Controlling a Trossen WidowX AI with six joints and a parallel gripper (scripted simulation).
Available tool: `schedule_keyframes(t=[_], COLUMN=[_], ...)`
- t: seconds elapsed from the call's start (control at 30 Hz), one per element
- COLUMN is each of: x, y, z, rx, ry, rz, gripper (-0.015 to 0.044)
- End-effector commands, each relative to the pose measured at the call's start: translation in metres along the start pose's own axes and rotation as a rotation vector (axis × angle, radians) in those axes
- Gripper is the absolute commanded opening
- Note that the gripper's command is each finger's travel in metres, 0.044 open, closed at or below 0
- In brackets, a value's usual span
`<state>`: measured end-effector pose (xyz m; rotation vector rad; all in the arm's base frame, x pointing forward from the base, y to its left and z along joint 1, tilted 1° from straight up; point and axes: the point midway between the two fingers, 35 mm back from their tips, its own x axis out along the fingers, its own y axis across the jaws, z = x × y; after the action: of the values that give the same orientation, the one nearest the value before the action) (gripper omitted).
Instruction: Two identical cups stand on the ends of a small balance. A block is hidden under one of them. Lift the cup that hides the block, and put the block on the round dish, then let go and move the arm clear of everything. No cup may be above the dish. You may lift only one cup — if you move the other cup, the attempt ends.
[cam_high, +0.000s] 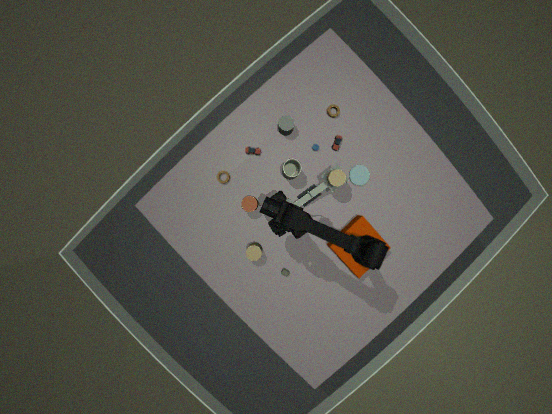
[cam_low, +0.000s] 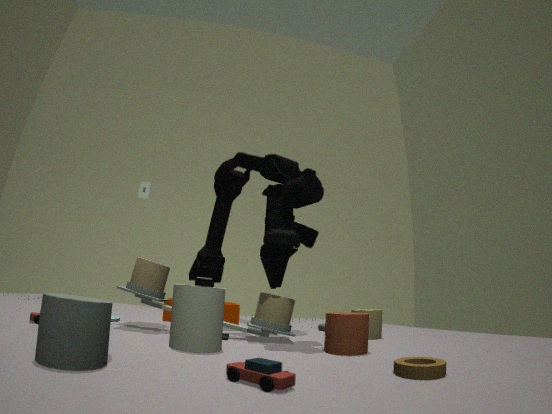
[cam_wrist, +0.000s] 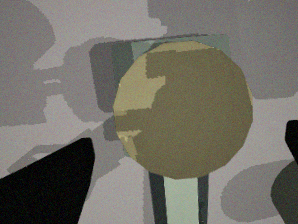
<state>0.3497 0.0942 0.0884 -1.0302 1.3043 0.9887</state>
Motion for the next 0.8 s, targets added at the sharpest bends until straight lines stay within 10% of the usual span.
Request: schedule_keyframes(t=[0.0,0.77], x=[0.006,0.043], y=[0.001,0.0], z=[0.0,0.001], rx=[-0.006,-0.006], ry=[-0.002,-0.001], rz=[0.003,0.002], gripper=[0.044,0.044])
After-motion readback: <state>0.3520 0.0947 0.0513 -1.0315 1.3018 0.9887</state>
